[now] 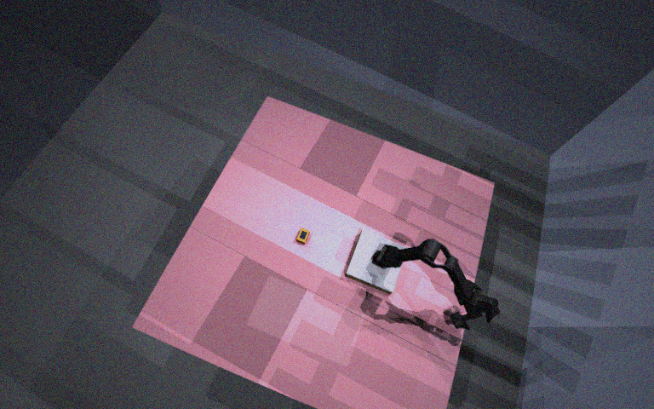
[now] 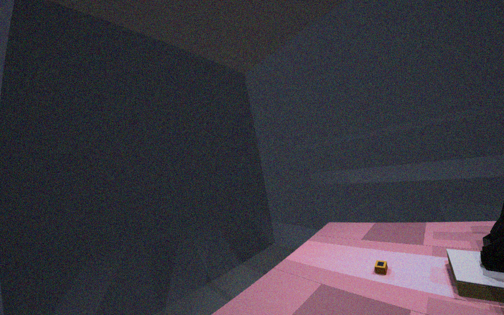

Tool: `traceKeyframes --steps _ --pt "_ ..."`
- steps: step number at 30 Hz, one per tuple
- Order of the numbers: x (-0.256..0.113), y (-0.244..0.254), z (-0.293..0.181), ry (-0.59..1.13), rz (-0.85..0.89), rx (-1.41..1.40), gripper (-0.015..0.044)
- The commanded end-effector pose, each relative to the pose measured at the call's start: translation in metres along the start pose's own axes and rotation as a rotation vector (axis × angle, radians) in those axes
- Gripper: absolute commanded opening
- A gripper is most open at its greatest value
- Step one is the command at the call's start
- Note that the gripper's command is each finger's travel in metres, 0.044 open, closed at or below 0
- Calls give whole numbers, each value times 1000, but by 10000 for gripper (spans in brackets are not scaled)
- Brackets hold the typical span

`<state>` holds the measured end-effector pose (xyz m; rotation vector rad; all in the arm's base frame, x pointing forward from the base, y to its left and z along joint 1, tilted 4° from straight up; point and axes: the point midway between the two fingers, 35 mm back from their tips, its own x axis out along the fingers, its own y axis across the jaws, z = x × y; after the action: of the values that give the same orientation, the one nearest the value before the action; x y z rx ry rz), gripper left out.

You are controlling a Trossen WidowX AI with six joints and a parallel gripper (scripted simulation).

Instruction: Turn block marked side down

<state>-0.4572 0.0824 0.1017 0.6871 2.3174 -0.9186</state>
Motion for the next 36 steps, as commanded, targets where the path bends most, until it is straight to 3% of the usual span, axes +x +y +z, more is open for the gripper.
traceKeyframes --steps 1,8,18,27,36 --pt "0 1 -1 1 3 4 426" --pt "7 62 -36 35 134 195 440" --pt "-18 215 -108 171 384 787 440" --pt "-82 354 -132 366 567 1352 440" --pt "-175 475 -112 632 703 1925 440"
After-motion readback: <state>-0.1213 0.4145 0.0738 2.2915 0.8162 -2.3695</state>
